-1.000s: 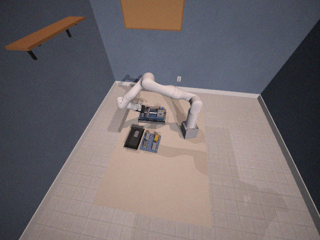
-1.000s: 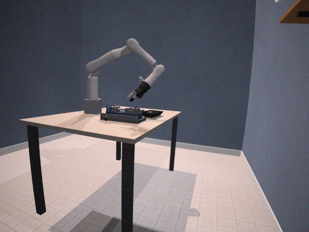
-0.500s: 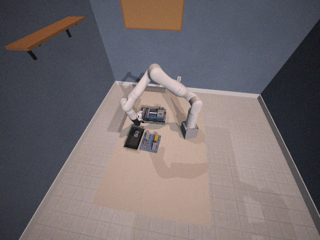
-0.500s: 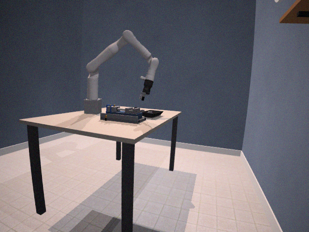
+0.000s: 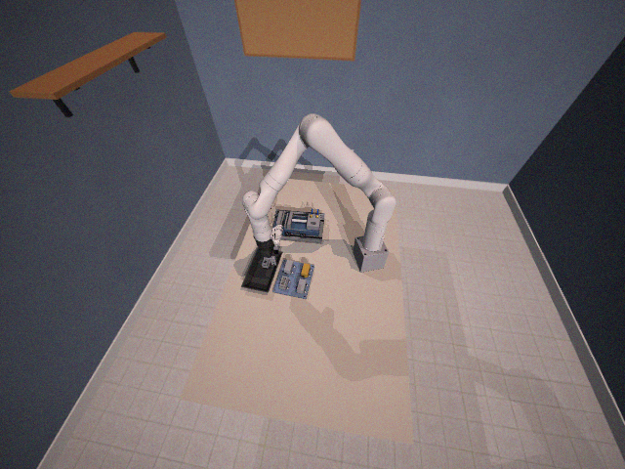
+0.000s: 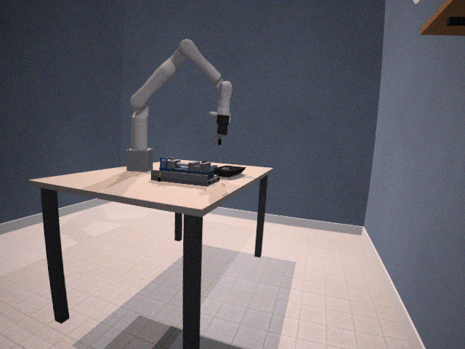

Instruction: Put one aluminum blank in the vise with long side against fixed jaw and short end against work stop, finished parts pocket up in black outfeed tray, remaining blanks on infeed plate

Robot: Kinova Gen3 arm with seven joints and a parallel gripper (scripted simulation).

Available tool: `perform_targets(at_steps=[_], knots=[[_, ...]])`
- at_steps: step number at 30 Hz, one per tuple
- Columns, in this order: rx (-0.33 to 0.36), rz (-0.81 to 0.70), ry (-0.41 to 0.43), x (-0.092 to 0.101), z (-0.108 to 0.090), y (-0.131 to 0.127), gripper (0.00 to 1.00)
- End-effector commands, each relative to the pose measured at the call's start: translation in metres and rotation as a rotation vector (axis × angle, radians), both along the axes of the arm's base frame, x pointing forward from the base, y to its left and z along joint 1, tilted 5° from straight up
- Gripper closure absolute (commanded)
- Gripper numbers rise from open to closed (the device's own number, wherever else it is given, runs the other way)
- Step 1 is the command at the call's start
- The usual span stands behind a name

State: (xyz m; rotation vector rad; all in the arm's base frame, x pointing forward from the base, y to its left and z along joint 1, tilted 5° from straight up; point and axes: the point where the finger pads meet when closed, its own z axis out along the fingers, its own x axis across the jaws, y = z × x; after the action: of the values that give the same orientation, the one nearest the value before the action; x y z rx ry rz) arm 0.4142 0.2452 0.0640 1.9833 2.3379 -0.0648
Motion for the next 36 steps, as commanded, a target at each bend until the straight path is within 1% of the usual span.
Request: perform_targets(at_steps=[1,6,7,36], knots=[[0.007,0.004,-0.009,-0.0005,0.0047,0.0033,0.00],[0.008,0.004,-0.009,-0.0006,0.0048,0.0035,0.00],[0.008,0.004,-0.009,-0.0006,0.0048,0.0035,1.00],[0.008,0.004,-0.009,-0.0006,0.0048,0.0035,1.00]])
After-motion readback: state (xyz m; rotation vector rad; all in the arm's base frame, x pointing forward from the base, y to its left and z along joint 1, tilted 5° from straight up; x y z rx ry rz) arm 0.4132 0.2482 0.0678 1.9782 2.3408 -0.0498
